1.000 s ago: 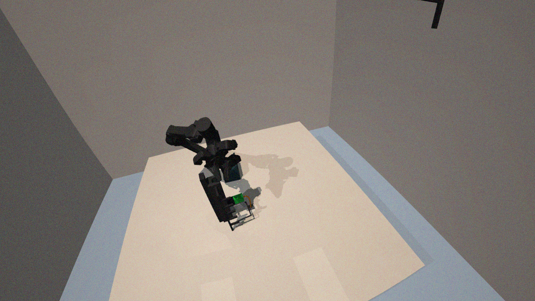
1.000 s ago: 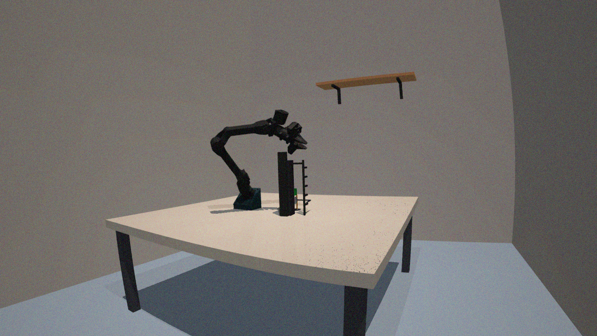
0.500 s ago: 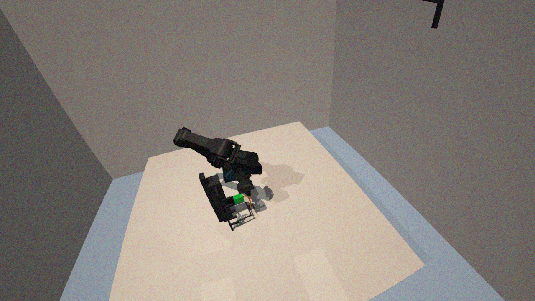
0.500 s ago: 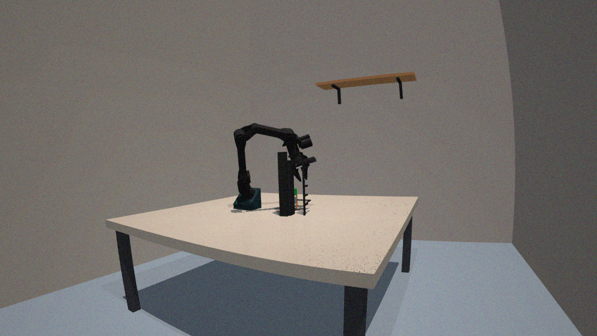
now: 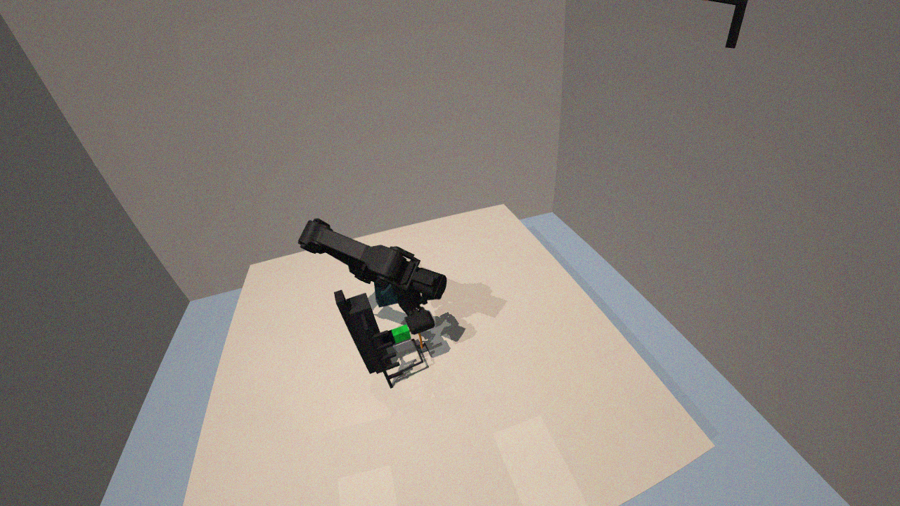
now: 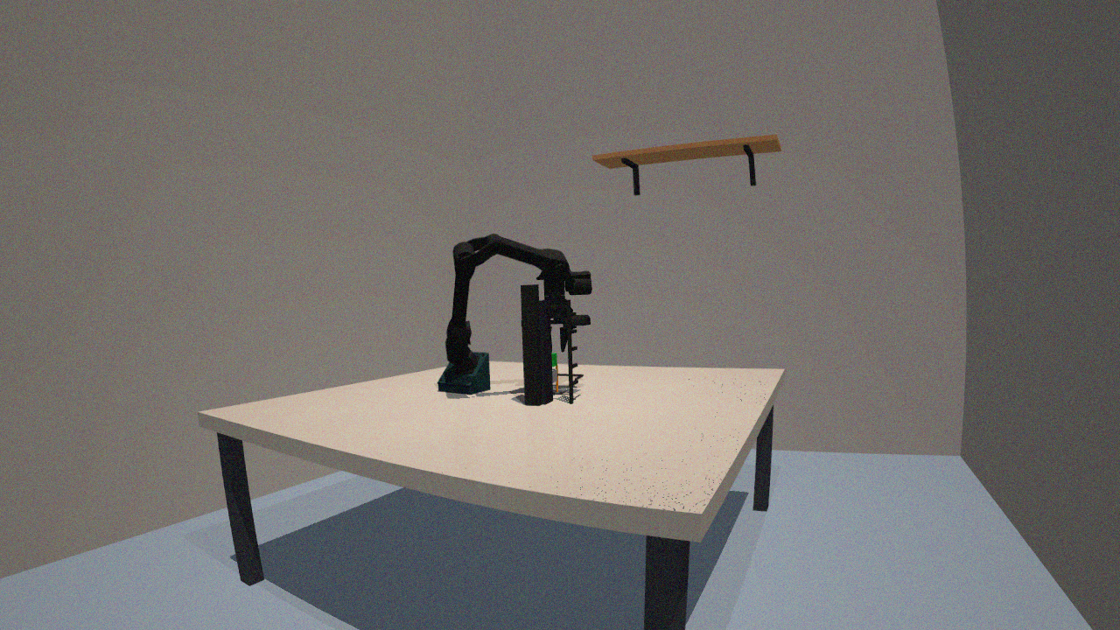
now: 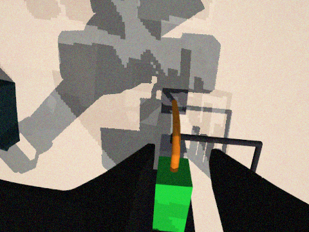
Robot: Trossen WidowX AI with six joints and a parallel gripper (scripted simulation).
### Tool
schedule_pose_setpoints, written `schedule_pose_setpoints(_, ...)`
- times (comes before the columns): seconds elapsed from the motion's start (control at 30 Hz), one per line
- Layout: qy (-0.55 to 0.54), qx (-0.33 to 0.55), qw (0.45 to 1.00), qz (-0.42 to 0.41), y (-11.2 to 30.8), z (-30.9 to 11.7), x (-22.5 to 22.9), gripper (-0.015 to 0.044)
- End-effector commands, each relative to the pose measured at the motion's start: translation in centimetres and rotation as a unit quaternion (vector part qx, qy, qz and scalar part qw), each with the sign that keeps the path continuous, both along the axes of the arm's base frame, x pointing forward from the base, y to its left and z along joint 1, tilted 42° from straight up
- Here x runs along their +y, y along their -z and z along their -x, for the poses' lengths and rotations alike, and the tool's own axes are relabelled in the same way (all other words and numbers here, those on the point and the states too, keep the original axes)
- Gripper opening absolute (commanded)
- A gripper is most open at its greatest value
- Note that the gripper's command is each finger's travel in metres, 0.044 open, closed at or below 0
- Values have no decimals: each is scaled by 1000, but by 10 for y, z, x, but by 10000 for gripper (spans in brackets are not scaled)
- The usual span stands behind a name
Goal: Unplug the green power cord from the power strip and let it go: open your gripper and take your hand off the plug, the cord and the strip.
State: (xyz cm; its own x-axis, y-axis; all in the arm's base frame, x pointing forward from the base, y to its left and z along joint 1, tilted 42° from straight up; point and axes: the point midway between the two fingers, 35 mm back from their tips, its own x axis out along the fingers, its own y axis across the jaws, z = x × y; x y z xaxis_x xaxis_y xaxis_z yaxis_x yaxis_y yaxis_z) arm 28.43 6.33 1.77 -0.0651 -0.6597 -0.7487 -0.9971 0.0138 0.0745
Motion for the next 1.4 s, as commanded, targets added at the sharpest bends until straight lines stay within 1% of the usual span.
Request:
schedule_pose_setpoints(0.0,3,4,1000,-2,-3,1,-4,160)
schedule_pose_setpoints(0.7,3,4,1000,0,-24,1,-29,160)
schedule_pose_setpoints(1.23,3,4,1000,0,-16,1,-37,160)
schedule_pose_setpoints(1.37,6,4,1000,-3,-17,2,-35,55)
